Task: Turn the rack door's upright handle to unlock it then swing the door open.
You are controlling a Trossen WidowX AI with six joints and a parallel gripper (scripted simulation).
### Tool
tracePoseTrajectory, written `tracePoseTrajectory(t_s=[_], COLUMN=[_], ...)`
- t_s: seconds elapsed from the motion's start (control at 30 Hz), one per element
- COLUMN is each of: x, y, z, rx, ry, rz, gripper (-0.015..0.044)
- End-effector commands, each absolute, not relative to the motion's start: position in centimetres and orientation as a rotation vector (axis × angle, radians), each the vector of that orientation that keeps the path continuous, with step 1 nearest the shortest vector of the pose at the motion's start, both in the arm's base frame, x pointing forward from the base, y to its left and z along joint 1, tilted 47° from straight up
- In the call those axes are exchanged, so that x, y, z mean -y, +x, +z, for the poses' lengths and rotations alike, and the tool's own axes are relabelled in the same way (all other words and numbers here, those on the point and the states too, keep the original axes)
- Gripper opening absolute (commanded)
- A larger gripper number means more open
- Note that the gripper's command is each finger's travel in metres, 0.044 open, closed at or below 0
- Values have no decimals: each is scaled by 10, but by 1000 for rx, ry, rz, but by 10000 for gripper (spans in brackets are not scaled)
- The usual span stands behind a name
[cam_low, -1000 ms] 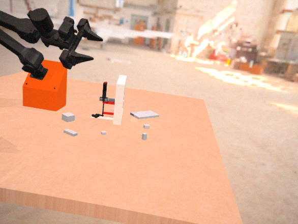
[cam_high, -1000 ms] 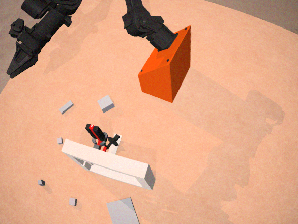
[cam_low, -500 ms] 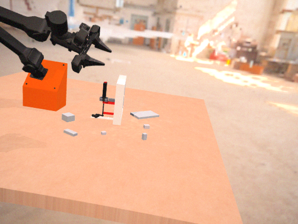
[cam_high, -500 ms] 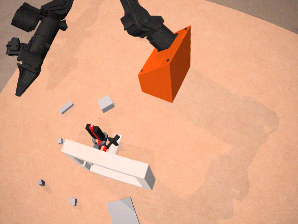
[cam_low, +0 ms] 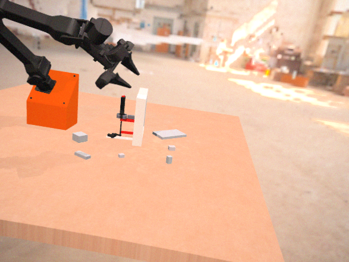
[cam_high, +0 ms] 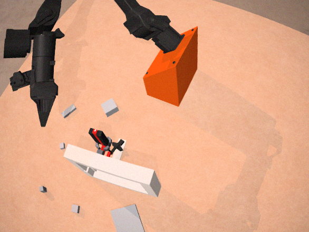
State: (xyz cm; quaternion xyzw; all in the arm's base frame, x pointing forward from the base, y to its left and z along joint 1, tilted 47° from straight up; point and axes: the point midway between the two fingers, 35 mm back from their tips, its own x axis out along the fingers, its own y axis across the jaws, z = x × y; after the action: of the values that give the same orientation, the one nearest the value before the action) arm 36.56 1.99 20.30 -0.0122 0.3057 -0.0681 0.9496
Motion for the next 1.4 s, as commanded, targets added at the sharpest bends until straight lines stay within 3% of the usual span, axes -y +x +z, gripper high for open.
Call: tracePoseTrajectory(t_s=[0.0,0.67,1.37], x=[-24,-42,-57], y=[366,348,328], z=[186,120,98], rx=[-724,-1180,-1471], ry=[-54,-358,-841], rz=[-168,-309,-430], gripper=[282,282,282])
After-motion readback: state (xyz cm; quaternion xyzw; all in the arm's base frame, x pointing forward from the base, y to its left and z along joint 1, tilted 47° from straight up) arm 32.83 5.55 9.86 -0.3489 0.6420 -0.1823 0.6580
